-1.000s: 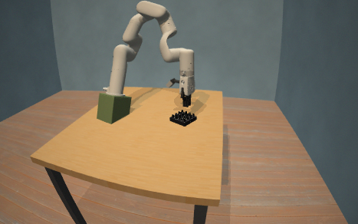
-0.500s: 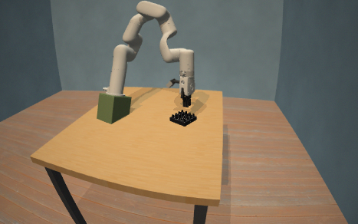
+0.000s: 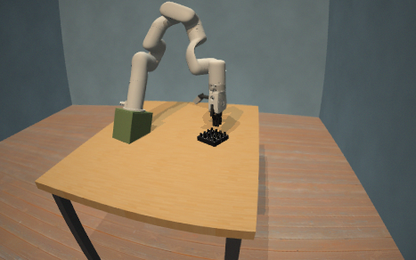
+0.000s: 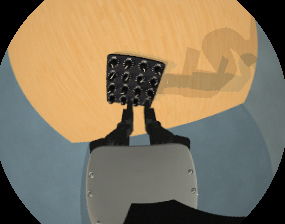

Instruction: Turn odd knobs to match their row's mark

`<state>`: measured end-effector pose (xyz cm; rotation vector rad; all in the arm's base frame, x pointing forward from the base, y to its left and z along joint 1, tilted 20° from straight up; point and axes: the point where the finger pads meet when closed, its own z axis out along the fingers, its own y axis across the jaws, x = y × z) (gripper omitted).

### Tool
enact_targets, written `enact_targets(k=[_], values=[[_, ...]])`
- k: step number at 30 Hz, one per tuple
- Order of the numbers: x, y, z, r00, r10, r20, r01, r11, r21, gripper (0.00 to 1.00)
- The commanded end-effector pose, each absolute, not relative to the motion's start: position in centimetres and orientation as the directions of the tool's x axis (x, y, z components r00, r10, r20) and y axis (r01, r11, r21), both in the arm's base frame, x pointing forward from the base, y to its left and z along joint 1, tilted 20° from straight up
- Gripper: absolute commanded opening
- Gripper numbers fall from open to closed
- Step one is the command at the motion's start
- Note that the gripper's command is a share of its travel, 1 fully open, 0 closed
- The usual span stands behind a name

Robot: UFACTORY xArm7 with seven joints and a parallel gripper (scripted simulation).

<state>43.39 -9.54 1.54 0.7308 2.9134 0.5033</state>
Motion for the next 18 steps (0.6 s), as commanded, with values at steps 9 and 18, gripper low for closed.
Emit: enact_targets(k=[9,18], values=[[43.7,-9.2,0.2,-0.88,0.475,-0.016,0.442,0.83,0.339,0.19],[43.9,-9.0,-0.6,-0.88,0.475,-0.016,0.442,0.83,0.339,0.19]])
